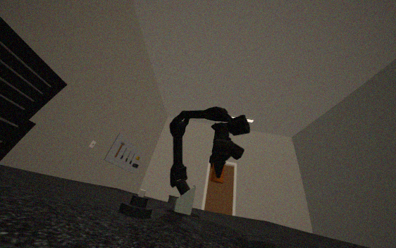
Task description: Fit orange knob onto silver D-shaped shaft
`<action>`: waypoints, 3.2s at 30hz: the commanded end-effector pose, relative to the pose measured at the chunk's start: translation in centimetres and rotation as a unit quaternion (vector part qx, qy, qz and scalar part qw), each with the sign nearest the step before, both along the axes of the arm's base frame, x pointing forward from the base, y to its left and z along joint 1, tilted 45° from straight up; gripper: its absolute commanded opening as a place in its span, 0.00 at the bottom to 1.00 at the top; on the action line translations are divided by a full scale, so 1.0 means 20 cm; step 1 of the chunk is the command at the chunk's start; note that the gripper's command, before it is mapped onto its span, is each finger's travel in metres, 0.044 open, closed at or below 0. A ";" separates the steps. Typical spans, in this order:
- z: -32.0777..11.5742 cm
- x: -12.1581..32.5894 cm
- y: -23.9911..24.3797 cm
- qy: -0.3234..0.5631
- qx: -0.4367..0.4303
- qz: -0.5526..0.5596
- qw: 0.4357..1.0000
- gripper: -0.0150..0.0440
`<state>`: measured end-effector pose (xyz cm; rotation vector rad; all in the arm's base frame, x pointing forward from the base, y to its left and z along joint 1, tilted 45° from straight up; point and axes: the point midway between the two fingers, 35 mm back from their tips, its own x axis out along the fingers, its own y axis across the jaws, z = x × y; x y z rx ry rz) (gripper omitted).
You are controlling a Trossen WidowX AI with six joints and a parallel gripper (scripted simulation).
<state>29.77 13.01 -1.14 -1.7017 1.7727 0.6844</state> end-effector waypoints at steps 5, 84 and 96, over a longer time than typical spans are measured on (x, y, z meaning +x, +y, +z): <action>0.05 0.01 0.02 -0.002 0.004 -0.001 1.000 0.25; 0.59 0.10 -0.91 -0.079 -0.004 -0.079 0.994 0.25; 0.60 0.11 -0.92 -0.183 -0.007 -0.185 0.966 0.25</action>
